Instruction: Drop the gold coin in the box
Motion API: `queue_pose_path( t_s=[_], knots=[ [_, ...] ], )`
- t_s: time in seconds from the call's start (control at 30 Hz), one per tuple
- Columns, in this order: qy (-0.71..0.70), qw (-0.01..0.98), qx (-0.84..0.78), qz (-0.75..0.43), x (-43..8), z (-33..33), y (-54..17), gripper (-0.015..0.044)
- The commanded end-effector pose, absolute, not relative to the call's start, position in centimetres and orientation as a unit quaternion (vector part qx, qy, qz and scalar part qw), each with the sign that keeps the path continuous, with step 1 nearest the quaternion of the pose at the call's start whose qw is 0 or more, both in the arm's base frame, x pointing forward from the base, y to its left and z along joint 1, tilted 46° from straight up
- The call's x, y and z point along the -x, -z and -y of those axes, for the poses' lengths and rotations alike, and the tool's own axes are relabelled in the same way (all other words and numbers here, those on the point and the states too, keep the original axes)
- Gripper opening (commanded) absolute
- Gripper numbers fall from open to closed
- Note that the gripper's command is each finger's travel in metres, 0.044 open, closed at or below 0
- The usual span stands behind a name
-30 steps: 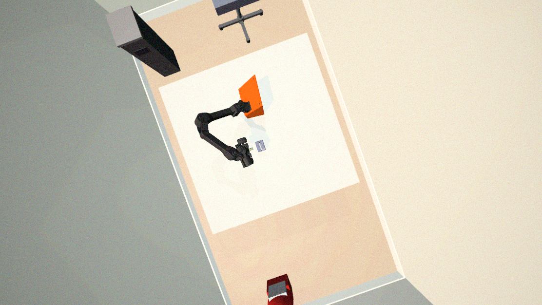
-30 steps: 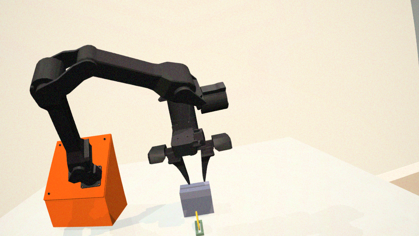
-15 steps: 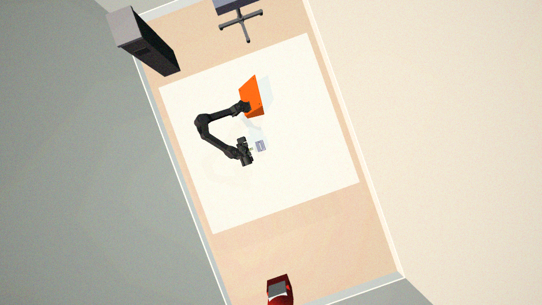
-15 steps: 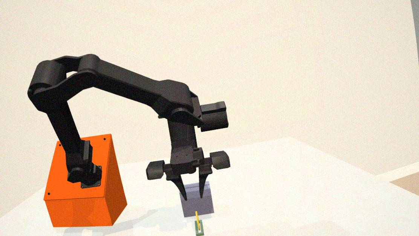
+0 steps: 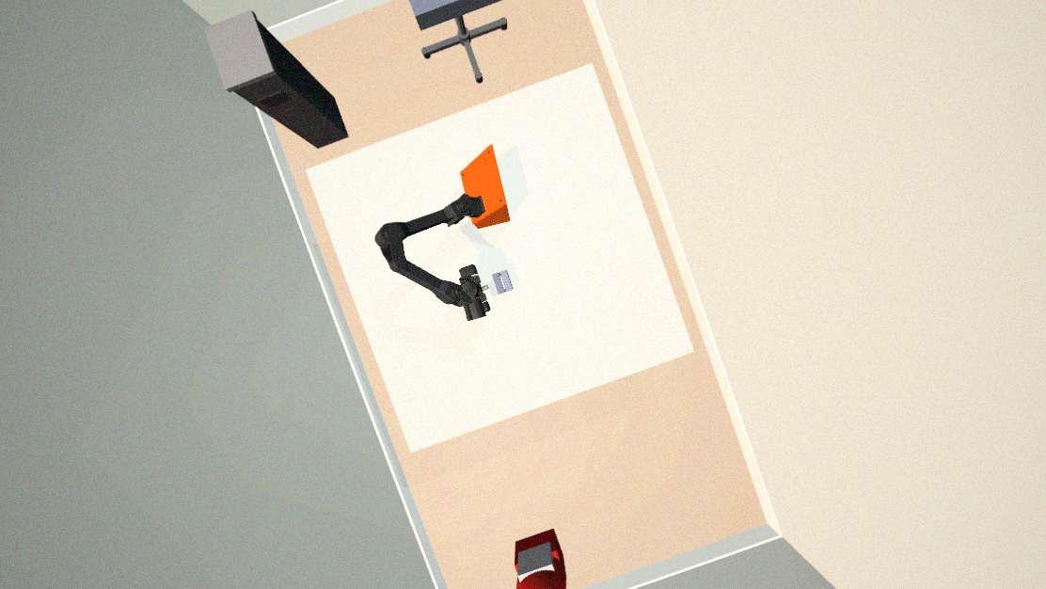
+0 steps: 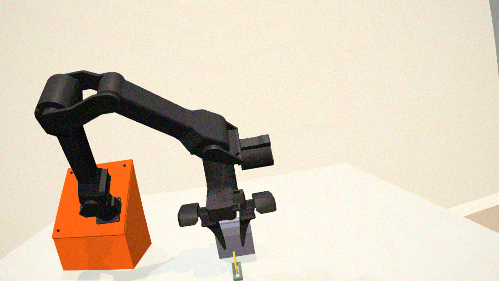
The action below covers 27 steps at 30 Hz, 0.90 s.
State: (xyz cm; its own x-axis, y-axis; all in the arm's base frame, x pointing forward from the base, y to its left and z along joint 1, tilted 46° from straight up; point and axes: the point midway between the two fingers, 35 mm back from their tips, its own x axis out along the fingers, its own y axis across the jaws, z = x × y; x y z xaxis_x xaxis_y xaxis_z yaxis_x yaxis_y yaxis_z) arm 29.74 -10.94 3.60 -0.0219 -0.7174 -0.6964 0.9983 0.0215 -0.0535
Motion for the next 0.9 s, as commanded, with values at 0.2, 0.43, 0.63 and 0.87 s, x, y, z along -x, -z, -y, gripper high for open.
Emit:
queue_pose_path(
  t_s=[0.2, 0.43, 0.63, 0.87],
  knots=[
    [0.657, 0.653, -0.241, -0.288, -29.5, 12.3, -2.3, 0.0161],
    [0.658, 0.653, -0.241, -0.288, -29.5, 13.1, -1.5, 0.0161],
    [0.658, 0.653, -0.241, -0.287, -29.4, 13.8, -0.9, 0.0161],
    [0.658, 0.654, -0.24, -0.287, -29.3, 14.6, -0.2, 0.0161]
  ],
)
